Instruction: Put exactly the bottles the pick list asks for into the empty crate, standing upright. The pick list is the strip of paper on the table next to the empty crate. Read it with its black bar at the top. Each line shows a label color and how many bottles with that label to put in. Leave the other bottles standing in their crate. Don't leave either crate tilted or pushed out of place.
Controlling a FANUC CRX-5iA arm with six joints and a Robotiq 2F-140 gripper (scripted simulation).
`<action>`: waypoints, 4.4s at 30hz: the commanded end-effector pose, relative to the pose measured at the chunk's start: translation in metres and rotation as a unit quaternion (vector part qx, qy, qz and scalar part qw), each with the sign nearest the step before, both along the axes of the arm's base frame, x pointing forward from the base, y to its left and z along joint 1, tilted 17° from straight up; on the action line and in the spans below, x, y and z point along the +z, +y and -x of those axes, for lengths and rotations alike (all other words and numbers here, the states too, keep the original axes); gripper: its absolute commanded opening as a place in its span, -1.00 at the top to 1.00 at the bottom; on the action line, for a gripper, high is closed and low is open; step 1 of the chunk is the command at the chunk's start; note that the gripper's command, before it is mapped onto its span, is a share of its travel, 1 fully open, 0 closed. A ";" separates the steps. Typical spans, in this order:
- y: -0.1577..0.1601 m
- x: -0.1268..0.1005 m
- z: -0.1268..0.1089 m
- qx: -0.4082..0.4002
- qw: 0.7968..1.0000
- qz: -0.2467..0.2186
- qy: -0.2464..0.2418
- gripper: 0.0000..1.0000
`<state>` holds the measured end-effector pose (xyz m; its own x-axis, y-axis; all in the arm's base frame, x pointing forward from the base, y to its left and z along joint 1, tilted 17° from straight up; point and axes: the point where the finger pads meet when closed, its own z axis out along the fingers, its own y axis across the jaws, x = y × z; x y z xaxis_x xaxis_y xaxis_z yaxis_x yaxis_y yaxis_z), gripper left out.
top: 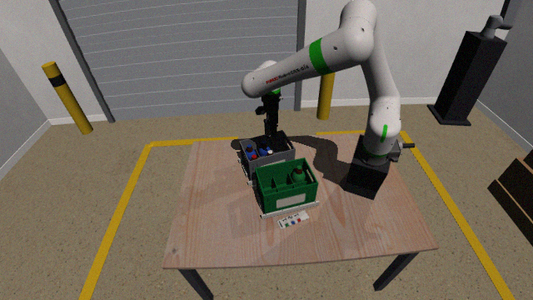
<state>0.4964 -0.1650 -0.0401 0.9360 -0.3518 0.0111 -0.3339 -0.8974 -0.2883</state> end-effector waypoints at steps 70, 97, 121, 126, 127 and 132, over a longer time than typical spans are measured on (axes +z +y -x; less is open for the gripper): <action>-0.033 -0.060 -0.056 0.000 1.000 0.000 -0.001 0.12; -0.025 -0.089 -0.060 0.000 1.000 0.000 -0.001 0.12; -0.025 -0.087 -0.060 0.000 1.000 0.000 -0.001 0.80; -0.025 -0.087 -0.060 0.000 1.000 0.000 0.000 0.80; -0.025 -0.087 -0.060 0.000 1.000 0.000 0.000 0.80; -0.025 -0.087 -0.060 0.000 1.000 0.000 0.000 0.80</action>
<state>0.5553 -0.1895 -0.1278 0.9362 -0.3514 0.0098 -0.3338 -0.8972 -0.2891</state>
